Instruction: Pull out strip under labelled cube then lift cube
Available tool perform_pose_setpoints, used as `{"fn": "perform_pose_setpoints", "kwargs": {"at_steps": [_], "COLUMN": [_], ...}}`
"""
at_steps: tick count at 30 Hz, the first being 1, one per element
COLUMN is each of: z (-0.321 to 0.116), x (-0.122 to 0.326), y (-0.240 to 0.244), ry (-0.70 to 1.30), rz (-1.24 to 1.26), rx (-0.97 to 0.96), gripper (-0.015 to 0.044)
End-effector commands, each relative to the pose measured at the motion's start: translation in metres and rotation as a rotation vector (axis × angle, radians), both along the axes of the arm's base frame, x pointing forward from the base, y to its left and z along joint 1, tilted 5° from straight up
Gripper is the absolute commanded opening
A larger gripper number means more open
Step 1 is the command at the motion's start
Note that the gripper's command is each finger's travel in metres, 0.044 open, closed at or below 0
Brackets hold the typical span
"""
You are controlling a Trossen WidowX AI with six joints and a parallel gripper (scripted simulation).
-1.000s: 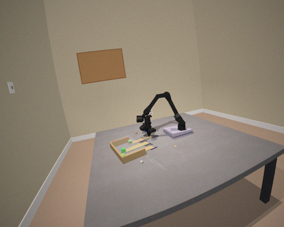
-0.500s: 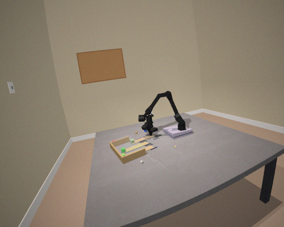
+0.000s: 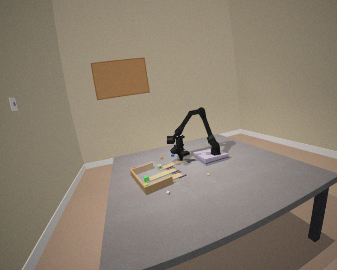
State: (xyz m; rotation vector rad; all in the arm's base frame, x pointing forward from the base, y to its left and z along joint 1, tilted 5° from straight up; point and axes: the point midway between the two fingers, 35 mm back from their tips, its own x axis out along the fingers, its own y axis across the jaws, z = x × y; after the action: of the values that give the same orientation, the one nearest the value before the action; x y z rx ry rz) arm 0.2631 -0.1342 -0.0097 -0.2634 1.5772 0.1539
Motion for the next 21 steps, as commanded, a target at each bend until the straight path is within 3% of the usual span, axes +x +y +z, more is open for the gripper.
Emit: {"fn": "perform_pose_setpoints", "kwargs": {"at_steps": [1, 13, 18, 21], "z": [-0.004, -0.003, 0.04, 0.042], "x": [-0.013, -0.027, -0.016, -0.016], "y": [-0.002, -0.005, -0.003, -0.002], "ry": [0.022, 0.023, 0.021, 0.022], "rz": [-0.003, -0.003, -0.002, -0.003], "rx": [0.001, 0.001, 0.001, 0.001], "gripper": [0.0, 0.0, 0.0, 0.0]}}
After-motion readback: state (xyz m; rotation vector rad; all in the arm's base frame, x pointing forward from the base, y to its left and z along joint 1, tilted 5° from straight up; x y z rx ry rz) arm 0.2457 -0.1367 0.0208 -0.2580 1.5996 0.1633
